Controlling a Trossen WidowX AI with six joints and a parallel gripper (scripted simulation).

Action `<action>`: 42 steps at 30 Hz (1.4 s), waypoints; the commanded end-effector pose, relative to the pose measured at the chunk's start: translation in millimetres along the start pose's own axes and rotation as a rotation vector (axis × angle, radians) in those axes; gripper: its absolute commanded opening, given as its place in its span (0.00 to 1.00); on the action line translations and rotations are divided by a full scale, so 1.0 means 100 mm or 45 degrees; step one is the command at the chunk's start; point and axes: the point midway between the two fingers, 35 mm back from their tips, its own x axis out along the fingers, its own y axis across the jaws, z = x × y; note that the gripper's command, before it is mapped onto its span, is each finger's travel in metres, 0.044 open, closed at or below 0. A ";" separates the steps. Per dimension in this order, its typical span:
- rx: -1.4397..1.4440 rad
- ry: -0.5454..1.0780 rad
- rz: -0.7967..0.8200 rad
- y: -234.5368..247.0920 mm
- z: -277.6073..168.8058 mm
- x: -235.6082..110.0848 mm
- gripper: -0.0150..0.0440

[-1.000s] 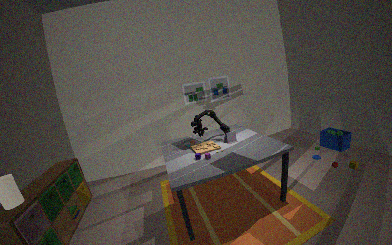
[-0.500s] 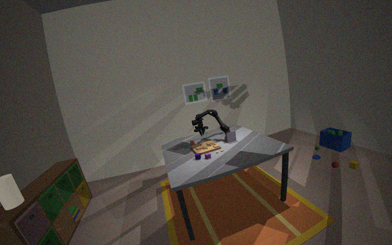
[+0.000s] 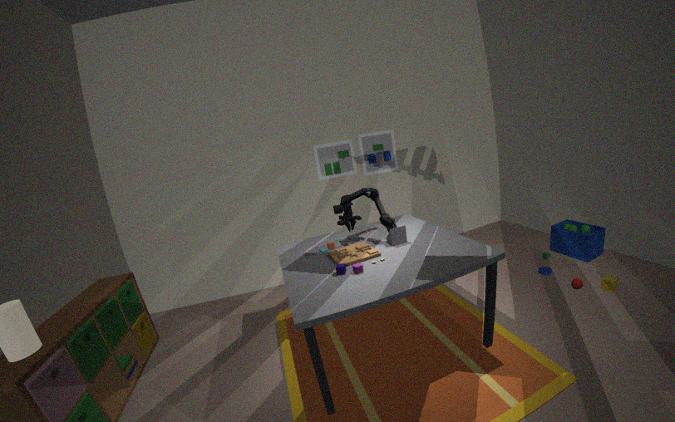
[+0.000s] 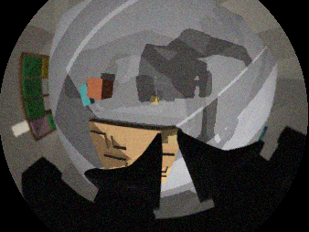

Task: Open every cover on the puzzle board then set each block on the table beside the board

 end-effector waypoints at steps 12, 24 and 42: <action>-0.009 -0.024 -0.024 -0.41 0.18 0.03 0.39; -0.008 -0.016 -0.023 -0.38 0.18 0.21 0.39; -0.006 -0.012 -0.022 -0.36 0.18 0.50 0.39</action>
